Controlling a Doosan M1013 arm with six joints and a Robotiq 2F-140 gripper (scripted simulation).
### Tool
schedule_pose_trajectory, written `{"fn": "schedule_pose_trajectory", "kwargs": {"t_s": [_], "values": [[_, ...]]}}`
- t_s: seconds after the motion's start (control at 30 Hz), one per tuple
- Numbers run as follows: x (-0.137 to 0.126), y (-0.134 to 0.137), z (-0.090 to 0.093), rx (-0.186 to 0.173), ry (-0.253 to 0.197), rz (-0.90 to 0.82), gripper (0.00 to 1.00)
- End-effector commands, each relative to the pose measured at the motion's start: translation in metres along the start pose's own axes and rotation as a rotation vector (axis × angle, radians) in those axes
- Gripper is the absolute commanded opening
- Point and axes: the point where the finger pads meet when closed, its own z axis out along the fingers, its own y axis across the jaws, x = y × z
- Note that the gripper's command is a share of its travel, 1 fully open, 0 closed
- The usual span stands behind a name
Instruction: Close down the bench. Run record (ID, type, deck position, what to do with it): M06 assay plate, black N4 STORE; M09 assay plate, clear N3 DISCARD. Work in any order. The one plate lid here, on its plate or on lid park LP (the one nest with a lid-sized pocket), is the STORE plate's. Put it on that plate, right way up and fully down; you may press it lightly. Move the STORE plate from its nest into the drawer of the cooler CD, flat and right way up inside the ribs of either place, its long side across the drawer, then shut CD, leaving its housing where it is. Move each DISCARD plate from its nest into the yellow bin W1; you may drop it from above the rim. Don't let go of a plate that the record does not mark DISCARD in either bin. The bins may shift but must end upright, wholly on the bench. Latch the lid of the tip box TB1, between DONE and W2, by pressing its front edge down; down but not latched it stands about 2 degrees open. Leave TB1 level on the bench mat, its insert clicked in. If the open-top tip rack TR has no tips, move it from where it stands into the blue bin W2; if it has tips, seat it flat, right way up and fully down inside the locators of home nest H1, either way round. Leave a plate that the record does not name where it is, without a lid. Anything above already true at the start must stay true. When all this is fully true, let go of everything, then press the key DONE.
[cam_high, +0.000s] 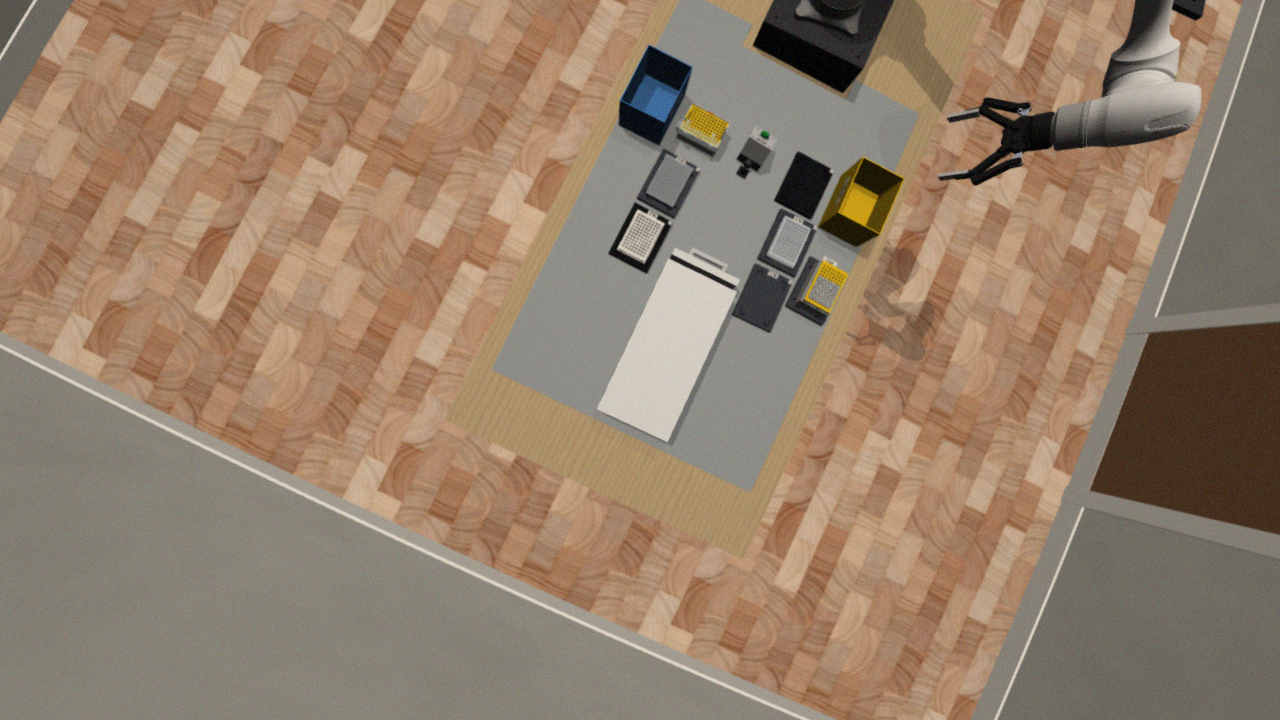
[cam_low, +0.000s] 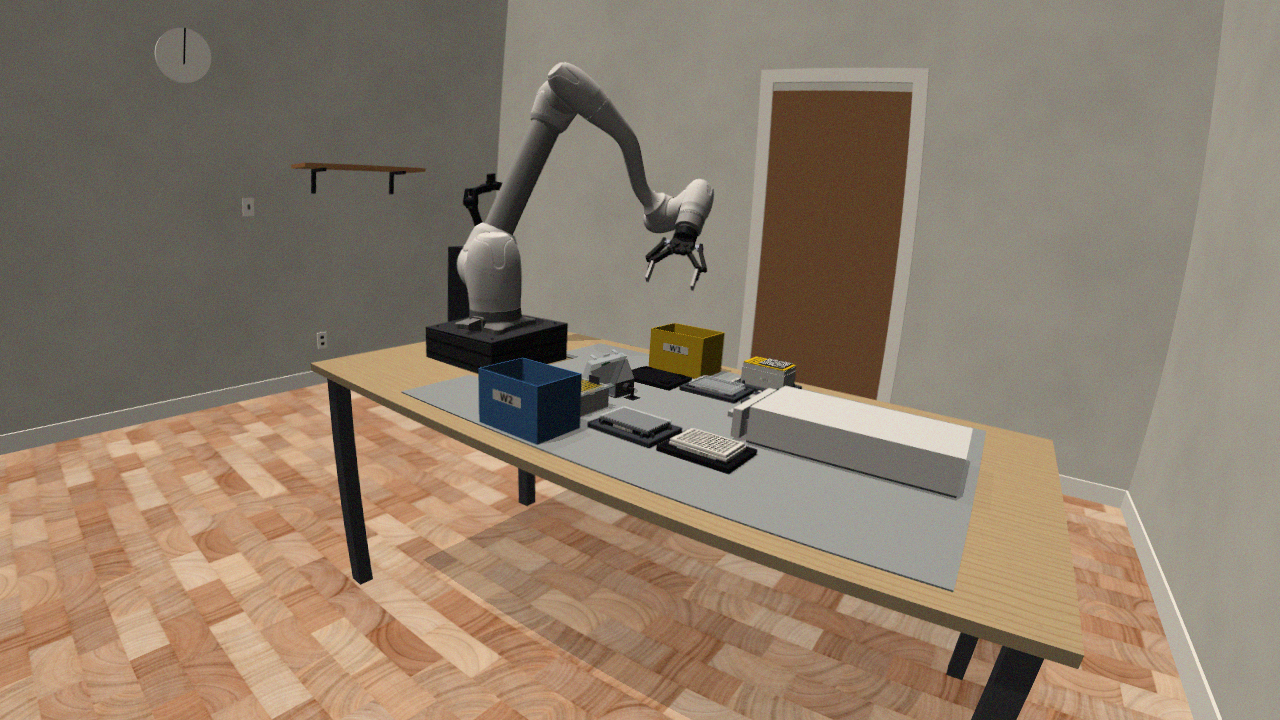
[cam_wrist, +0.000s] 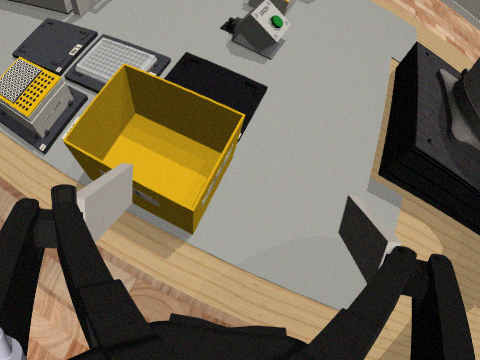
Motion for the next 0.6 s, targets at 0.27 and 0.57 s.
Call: {"fn": "schedule_pose_trajectory", "kwargs": {"t_s": [0.27,0.57], "values": [[0.029,-0.025,0.025,-0.051,-0.091,-0.158,0.0],[0.047,-0.039,0.04,-0.068,-0.156,-0.26,0.0]]}}
